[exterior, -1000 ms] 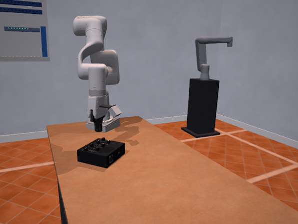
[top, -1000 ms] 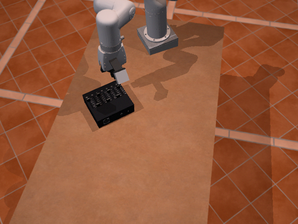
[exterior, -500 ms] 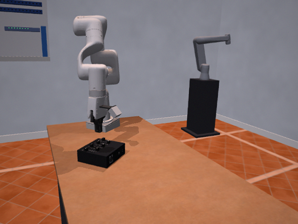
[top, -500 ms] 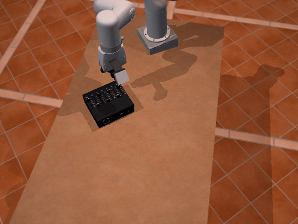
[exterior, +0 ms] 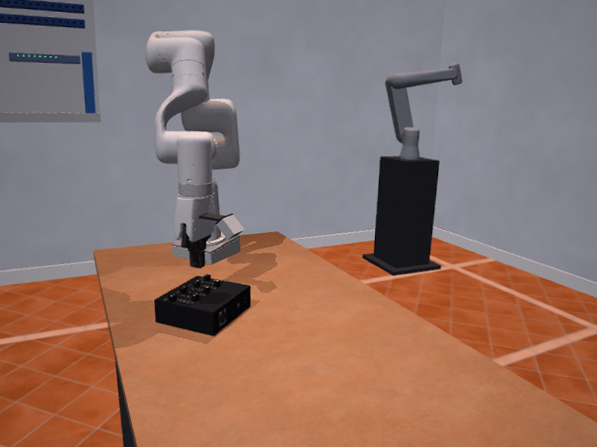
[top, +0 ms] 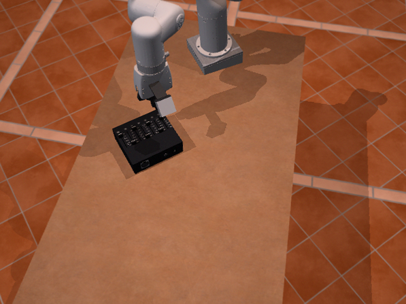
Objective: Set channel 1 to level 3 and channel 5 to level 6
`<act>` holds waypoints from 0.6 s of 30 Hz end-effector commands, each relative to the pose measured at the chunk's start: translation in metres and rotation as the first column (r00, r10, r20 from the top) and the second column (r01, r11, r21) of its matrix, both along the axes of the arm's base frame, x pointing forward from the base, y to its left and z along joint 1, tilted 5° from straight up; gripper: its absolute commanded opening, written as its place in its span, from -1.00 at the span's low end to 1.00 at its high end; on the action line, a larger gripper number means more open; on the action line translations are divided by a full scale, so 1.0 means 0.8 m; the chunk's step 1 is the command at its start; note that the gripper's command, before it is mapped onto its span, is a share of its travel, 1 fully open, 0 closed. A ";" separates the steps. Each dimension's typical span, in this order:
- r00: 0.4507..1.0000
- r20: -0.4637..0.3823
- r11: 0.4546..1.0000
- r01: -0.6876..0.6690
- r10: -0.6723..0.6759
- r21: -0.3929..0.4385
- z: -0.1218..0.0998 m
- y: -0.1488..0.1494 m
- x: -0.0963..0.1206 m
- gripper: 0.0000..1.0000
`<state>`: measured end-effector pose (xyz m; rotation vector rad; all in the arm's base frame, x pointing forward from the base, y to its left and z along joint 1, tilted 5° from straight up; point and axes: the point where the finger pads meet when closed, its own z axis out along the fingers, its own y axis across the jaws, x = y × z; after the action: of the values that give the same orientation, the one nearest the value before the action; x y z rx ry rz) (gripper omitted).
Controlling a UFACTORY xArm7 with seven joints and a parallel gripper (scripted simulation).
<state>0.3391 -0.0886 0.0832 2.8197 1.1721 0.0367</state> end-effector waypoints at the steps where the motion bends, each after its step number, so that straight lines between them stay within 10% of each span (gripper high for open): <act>1: 1.000 0.003 1.000 0.000 0.000 -0.001 -0.002 -0.001 0.002 -1.00; 18: 1.000 0.003 1.000 0.000 0.000 -0.001 -0.013 -0.002 0.002 -1.00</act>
<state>0.3396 -0.0896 0.0730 2.8197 1.1721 0.0367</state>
